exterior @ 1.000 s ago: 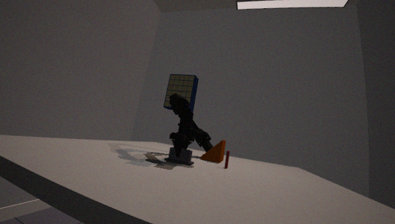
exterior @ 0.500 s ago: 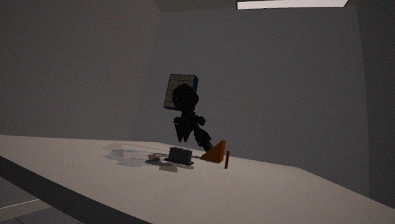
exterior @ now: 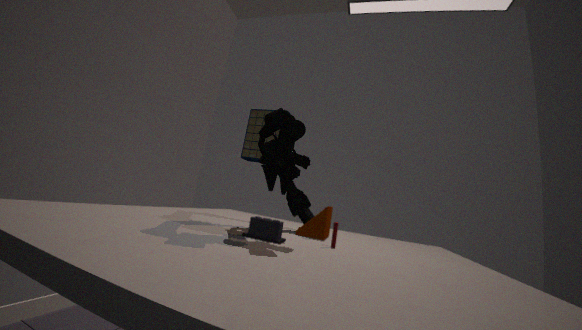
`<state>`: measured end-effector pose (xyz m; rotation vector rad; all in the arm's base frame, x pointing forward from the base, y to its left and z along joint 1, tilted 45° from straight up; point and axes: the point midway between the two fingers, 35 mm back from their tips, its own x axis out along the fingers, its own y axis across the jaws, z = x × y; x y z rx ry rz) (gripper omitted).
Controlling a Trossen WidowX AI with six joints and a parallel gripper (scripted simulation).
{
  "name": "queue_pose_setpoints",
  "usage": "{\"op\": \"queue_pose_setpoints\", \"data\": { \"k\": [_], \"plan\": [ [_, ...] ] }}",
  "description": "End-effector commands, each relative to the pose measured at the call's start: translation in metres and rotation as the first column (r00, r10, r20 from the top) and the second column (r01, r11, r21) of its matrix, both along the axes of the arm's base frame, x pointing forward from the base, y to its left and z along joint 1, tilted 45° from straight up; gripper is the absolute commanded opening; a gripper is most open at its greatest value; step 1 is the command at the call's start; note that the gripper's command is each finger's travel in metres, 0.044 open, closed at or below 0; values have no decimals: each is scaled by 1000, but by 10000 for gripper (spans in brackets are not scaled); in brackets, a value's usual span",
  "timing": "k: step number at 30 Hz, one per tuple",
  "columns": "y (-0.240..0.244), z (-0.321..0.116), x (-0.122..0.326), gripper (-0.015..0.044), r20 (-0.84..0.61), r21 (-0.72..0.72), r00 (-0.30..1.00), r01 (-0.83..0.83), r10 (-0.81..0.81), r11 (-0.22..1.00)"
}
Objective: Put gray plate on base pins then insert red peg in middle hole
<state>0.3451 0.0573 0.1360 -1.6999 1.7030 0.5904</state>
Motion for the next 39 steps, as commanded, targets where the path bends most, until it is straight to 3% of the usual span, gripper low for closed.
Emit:
{"op": "queue_pose_setpoints", "data": {
  "k": [1,6,11,15,24,32,36,39],
  "plan": [
    [23,-21,-9,440,194,49,956,213,-219,976],
    [49,-43,-22,440,427,172,758,466,-492,868],
    [73,-65,-39,440,582,345,431,637,-690,690],
    [89,-81,-53,440,629,471,174,690,-757,550],
    [111,-104,-78,440,607,684,-279,660,-744,311],
    [126,-123,-100,440,475,851,-643,509,-601,127],
    [131,-130,-110,440,375,915,-787,399,-490,61],
    [131,-131,-111,440,360,923,-804,382,-474,53]
  ]
}}
